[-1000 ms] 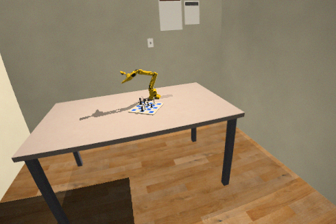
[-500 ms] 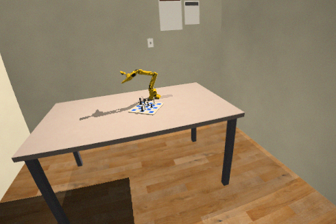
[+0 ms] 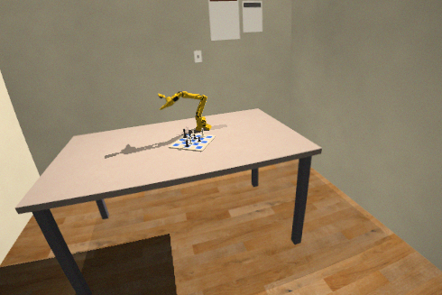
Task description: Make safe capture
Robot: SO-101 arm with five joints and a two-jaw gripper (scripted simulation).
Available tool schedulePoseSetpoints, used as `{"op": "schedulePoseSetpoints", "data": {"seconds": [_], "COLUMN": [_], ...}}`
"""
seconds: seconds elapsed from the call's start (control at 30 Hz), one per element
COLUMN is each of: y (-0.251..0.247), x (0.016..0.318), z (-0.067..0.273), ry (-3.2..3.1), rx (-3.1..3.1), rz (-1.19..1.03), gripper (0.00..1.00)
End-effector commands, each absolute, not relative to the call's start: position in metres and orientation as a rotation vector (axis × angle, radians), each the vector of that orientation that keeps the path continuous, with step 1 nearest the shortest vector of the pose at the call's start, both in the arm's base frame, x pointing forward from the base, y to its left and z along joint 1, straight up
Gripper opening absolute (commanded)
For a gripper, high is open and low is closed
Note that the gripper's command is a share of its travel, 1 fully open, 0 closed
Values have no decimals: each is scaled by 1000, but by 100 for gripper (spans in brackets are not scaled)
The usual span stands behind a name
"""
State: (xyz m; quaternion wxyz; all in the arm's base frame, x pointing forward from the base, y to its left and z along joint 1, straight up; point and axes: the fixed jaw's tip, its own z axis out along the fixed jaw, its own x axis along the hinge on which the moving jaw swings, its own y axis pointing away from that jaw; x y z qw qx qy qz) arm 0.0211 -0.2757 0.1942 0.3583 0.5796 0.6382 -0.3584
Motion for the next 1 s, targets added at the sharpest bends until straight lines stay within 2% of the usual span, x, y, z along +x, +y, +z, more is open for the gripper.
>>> {"op": "schedulePoseSetpoints", "data": {"seconds": [0.0, 0.3, 0.67, 0.73, 0.83, 0.9, 0.93, 0.97], "y": [-275, -271, -209, -209, -184, -184, -172, -172], "x": [21, 26, 79, 79, 91, 91, 96, 96], "z": [195, 196, 187, 187, 178, 178, 174, 174], "ry": [1643, 1654, 1864, 1864, 1944, 1944, 1984, 1984], "rx": [1493, 1476, 1279, 1279, 1203, 1203, 1163, 1163], "rz": [-926, -916, -721, -721, -648, -648, -612, -612], "gripper": [100, 98, 76, 76, 68, 68, 64, 64]}}
